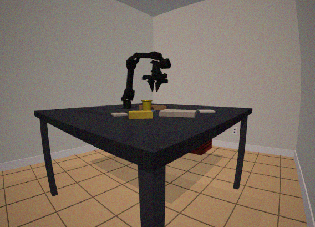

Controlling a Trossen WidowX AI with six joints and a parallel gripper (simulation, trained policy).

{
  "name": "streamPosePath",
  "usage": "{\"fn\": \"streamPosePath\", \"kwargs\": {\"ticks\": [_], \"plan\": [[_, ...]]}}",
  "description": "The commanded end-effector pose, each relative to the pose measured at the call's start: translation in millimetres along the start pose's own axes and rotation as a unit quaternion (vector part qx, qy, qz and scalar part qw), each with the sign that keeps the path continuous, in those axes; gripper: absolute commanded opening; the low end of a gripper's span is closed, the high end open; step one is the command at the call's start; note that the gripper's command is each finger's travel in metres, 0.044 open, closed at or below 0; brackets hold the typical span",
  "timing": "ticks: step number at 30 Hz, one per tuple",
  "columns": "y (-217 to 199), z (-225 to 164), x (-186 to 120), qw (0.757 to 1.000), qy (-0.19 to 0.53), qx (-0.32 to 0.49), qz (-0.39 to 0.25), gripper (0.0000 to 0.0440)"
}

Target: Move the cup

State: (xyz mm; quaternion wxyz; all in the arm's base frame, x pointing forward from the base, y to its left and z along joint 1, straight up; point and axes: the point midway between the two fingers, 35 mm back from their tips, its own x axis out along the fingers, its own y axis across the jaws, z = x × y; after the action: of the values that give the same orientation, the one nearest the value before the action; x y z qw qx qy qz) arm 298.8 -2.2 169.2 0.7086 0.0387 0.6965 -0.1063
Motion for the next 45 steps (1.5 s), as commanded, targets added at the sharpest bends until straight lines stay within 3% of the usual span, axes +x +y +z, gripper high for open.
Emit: {"fn": "streamPosePath", "kwargs": {"ticks": [1, 20, 33, 42, 45], "plan": [[-6.8, 0.1, 11.1, 1.000, 0.015, -0.006, -0.008, 0.0170], [-29.6, -1.9, 64.2, 0.997, 0.065, -0.035, -0.015, 0.0193], [-35.3, -7.9, 109.2, 0.991, 0.091, -0.098, -0.004, 0.0198], [-38.9, -12.1, 116.3, 0.982, 0.095, -0.163, 0.003, 0.0001], [-39.4, -13.3, 112.5, 0.979, 0.094, -0.179, 0.006, 0.0004]]}}
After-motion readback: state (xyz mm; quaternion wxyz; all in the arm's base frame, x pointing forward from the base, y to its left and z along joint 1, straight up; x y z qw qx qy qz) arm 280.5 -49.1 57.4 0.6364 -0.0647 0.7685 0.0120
